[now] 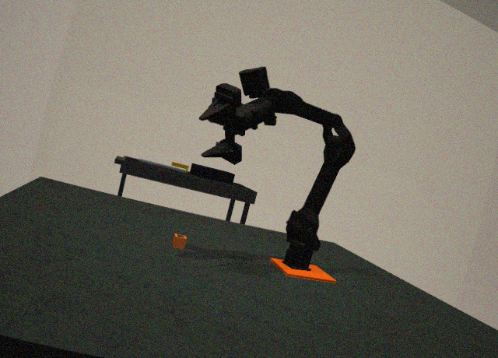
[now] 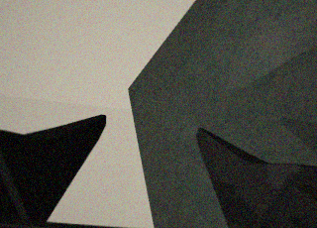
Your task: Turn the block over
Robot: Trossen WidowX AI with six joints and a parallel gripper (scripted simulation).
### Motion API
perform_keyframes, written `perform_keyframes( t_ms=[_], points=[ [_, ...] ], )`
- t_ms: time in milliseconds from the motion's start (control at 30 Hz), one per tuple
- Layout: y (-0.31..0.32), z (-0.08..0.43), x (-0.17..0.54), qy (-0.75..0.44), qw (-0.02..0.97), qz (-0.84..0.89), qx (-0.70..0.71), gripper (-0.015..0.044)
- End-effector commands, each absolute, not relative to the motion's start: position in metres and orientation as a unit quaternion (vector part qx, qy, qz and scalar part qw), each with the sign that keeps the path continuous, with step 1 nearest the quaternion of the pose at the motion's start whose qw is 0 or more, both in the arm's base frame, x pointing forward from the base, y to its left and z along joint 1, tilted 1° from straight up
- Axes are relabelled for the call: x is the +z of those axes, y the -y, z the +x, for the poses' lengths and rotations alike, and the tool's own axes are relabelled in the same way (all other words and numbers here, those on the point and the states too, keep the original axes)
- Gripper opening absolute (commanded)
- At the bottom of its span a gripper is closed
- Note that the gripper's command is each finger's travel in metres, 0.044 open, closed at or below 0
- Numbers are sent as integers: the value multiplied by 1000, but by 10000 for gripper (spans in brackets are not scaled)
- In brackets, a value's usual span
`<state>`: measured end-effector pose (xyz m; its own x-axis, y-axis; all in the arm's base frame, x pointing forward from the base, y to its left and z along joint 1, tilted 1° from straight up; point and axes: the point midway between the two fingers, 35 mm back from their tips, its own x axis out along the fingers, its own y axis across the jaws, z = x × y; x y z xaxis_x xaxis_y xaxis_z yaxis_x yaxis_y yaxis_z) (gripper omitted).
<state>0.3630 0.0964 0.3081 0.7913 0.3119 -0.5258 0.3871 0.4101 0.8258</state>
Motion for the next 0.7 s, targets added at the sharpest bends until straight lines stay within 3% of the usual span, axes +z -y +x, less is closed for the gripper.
perform_keyframes(
  t_ms=[0,167,367,667],
  points=[
    [-60,374,260,-387,818,417,-81,440],
    [-10,367,196,-512,815,245,-112,440],
    [43,336,138,-670,735,77,-67,440],
    [52,331,132,-693,717,56,-52,440]
  ],
)
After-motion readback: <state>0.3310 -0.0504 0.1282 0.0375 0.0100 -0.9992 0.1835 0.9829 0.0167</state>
